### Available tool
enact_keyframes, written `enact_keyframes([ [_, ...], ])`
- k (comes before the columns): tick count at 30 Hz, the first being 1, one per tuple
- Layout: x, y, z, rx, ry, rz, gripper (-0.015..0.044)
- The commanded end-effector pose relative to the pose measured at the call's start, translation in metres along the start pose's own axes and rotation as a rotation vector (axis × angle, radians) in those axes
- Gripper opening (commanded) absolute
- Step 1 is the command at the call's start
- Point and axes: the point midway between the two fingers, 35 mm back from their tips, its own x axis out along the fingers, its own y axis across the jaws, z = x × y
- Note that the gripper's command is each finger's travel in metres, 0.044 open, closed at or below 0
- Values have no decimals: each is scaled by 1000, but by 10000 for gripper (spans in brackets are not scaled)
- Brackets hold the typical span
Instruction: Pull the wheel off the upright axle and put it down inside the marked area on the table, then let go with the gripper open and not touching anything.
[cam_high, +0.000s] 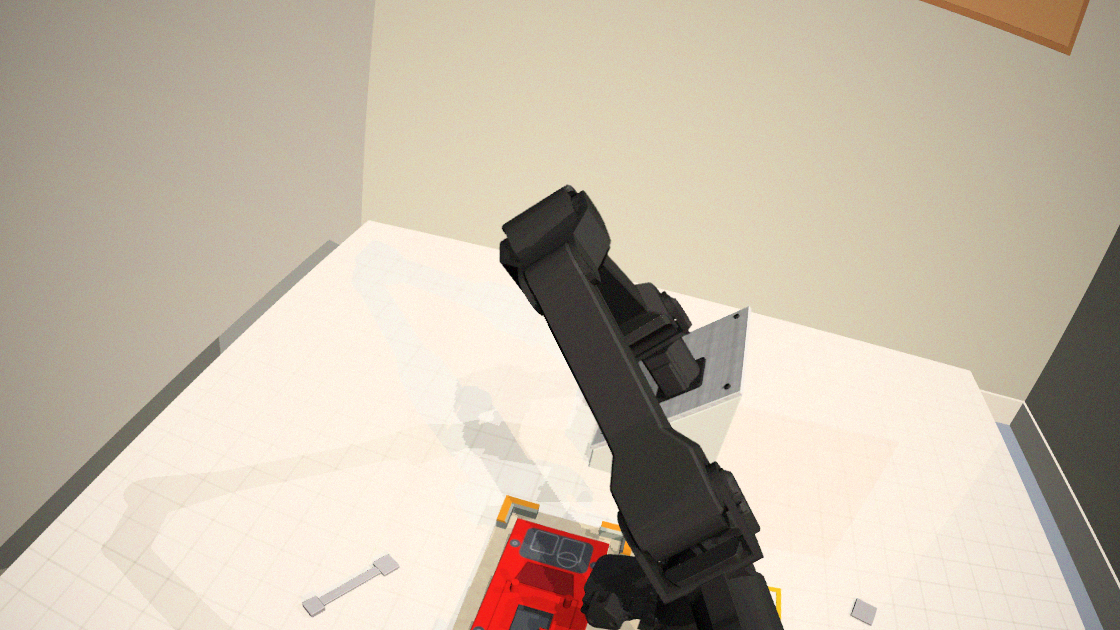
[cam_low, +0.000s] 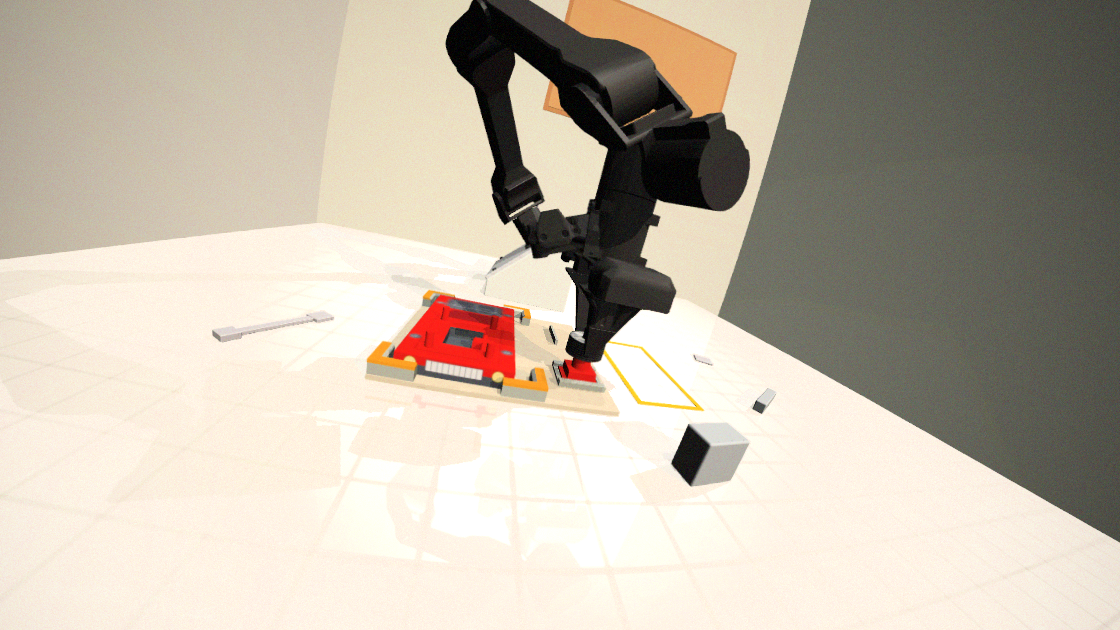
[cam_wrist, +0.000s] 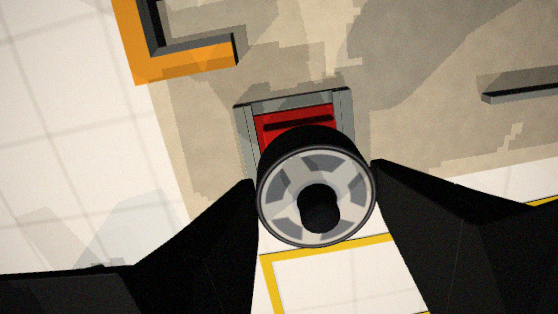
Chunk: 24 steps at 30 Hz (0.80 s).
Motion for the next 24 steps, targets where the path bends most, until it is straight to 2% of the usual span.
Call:
enact_keyframes([
  [1, -11, -1, -2, -10, 2, 10, 0],
  [24, -19, -1, -2, -12, 2, 13, 0],
])
